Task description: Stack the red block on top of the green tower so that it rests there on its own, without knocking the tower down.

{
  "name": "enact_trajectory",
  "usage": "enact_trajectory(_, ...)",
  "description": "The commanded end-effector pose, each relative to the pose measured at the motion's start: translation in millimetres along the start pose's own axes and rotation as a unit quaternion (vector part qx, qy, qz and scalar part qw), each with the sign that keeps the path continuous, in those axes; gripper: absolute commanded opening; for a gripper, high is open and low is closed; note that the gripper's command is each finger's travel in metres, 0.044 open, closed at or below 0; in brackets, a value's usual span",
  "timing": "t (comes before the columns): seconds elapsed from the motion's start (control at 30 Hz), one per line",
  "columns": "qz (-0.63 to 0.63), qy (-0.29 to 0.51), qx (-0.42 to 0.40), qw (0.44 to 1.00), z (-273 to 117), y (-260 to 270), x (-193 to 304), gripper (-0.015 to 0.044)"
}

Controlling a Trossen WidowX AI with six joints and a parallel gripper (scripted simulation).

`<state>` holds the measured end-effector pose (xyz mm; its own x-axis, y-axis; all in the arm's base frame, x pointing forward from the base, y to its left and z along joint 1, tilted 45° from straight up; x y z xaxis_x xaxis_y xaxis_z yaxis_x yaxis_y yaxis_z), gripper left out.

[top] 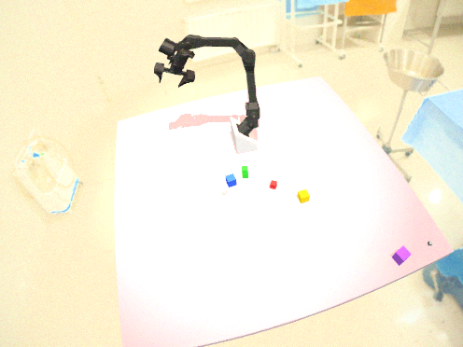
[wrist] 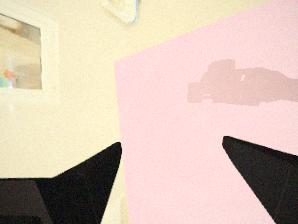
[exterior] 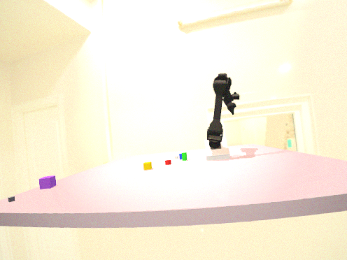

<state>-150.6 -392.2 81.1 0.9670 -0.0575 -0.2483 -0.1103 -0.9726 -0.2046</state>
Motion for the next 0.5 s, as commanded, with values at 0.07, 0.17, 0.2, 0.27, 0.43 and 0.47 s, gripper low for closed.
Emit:
enact_trajectory(0.07, -0.11, 0.03, -0.021, 0.993, -21.6, -1.4, 56.6, 0.044)
enact_trajectory(0.17, -0.171, 0.046, -0.031, 0.984, -32.1, -5.4, 87.7, 0.044)
enact_trajectory(0.2, -0.191, 0.051, -0.034, 0.98, -35.4, -7.3, 98.0, 0.044)
enact_trajectory(0.27, -0.231, 0.061, -0.04, 0.97, -41.9, -11.9, 118.3, 0.044)
enact_trajectory(0.43, -0.327, 0.084, -0.053, 0.94, -56.8, -28.1, 167.0, 0.044)
enact_trajectory(0.47, -0.346, 0.089, -0.055, 0.932, -59.5, -32.1, 176.4, 0.044)
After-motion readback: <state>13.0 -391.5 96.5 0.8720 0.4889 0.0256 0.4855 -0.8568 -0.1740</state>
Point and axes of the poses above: the point midway between the two fingers, 35 mm back from their tips, its own z axis out along the fingers, its own y axis across the jaws, x = y × z, the point moved 10 cm from there along -z, back along the fingers, and after that the axes turned 7 degrees about z, right-handed, at the moved point
